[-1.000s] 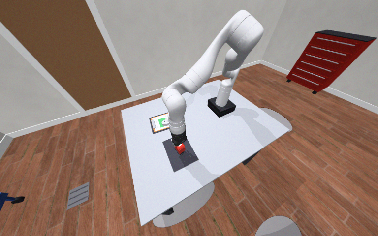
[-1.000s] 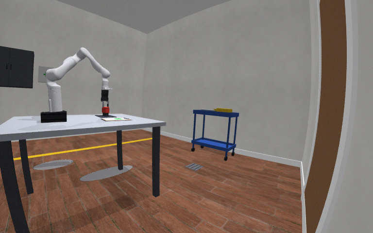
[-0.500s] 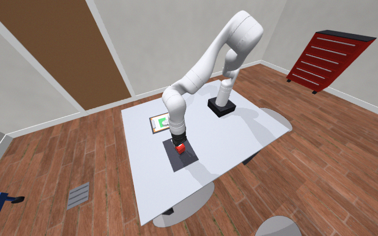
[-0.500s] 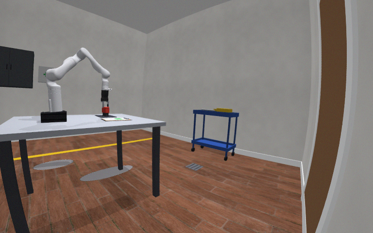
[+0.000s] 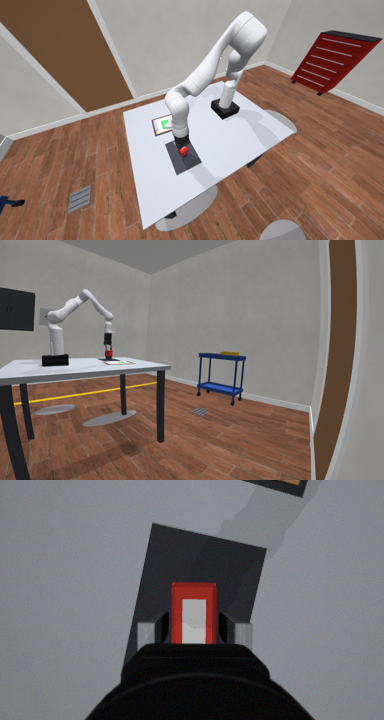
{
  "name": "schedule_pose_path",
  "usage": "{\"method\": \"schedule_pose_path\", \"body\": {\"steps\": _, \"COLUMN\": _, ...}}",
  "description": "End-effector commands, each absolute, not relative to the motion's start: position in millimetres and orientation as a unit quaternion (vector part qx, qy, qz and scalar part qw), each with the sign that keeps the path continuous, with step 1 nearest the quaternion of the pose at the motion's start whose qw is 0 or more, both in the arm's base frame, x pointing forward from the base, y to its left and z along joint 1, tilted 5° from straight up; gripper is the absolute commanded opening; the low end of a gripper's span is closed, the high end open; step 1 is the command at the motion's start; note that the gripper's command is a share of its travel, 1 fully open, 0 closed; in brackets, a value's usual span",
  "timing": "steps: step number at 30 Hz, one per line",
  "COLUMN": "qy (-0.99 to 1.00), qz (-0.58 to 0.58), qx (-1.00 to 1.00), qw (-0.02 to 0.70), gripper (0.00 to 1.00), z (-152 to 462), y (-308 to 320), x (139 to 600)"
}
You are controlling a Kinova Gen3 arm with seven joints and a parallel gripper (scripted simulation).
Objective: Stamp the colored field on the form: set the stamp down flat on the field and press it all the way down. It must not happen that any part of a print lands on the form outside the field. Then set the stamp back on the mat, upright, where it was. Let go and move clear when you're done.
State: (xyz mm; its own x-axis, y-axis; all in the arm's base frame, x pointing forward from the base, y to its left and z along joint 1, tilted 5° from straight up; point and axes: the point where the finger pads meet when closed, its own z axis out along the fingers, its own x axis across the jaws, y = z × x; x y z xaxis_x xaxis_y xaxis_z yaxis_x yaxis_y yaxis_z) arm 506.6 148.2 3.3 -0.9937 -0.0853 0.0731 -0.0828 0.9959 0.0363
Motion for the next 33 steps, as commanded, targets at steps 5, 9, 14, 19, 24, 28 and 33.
{"method": "schedule_pose_path", "body": {"steps": 5, "qy": -0.998, "qz": -0.017, "qx": 0.042, "qw": 0.037, "gripper": 1.0, "z": 2.9, "y": 148.2, "x": 507.0}}
{"method": "schedule_pose_path", "body": {"steps": 9, "qy": -0.998, "qz": -0.017, "qx": 0.042, "qw": 0.037, "gripper": 1.0, "z": 1.9, "y": 148.2, "x": 506.9}}
{"method": "schedule_pose_path", "body": {"steps": 14, "qy": -0.998, "qz": -0.017, "qx": 0.042, "qw": 0.037, "gripper": 1.0, "z": 0.7, "y": 148.3, "x": 506.9}}
{"method": "schedule_pose_path", "body": {"steps": 19, "qy": -0.998, "qz": -0.017, "qx": 0.042, "qw": 0.037, "gripper": 1.0, "z": -0.1, "y": 148.3, "x": 506.8}}
{"method": "schedule_pose_path", "body": {"steps": 24, "qy": -0.998, "qz": -0.017, "qx": 0.042, "qw": 0.037, "gripper": 1.0, "z": -1.3, "y": 148.3, "x": 506.7}}
{"method": "schedule_pose_path", "body": {"steps": 28, "qy": -0.998, "qz": -0.017, "qx": 0.042, "qw": 0.037, "gripper": 1.0, "z": -2.3, "y": 148.3, "x": 506.6}}
{"method": "schedule_pose_path", "body": {"steps": 33, "qy": -0.998, "qz": -0.017, "qx": 0.042, "qw": 0.037, "gripper": 1.0, "z": -3.6, "y": 148.4, "x": 506.5}}
